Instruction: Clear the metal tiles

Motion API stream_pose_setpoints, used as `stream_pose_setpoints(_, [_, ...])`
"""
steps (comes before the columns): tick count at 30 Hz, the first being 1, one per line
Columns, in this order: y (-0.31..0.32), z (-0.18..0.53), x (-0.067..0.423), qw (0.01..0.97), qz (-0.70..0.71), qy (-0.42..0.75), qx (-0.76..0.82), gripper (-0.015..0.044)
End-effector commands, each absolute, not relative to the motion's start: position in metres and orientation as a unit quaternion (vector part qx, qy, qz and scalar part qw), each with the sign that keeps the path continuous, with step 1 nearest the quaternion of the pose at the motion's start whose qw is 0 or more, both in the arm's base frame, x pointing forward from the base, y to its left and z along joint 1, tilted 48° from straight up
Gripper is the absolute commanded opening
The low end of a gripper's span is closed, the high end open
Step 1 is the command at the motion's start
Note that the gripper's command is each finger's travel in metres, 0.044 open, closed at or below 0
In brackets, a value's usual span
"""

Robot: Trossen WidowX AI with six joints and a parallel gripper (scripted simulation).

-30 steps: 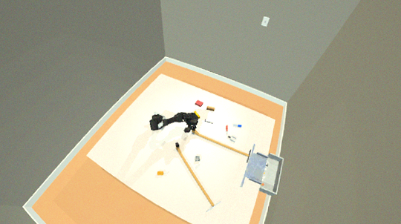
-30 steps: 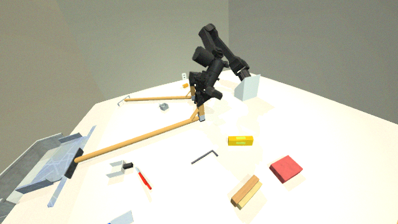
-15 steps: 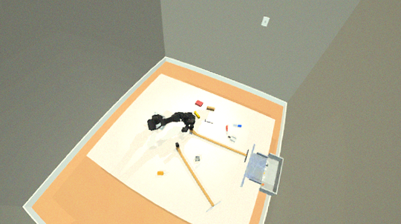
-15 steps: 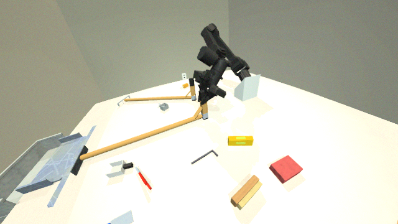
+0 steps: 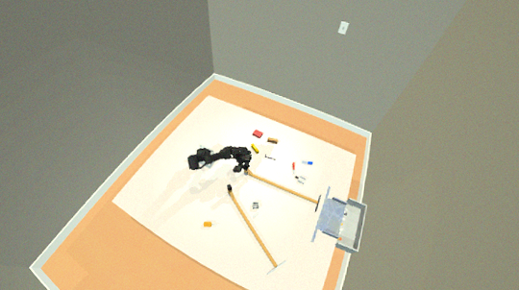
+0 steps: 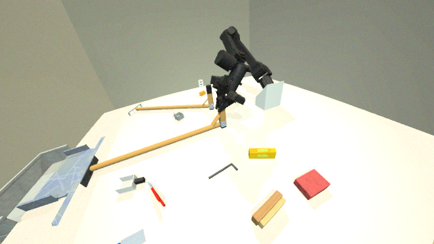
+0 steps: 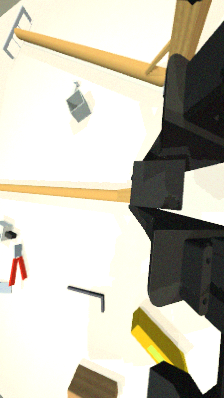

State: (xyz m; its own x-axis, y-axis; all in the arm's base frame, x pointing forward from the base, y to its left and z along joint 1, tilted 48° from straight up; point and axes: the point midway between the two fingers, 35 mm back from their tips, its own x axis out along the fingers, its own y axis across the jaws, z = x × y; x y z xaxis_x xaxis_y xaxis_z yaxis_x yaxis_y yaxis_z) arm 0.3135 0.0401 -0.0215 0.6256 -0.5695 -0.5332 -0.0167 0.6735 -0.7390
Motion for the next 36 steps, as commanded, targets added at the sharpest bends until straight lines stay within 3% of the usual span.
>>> stream_pose_setpoints(1, [0.037, -0.013, 0.314, 0.827, -0.170, 0.394, -0.364, 0.0000])
stream_pose_setpoints(36, [0.020, 0.007, 0.330, 0.826, -0.177, 0.395, -0.361, 0.0000])
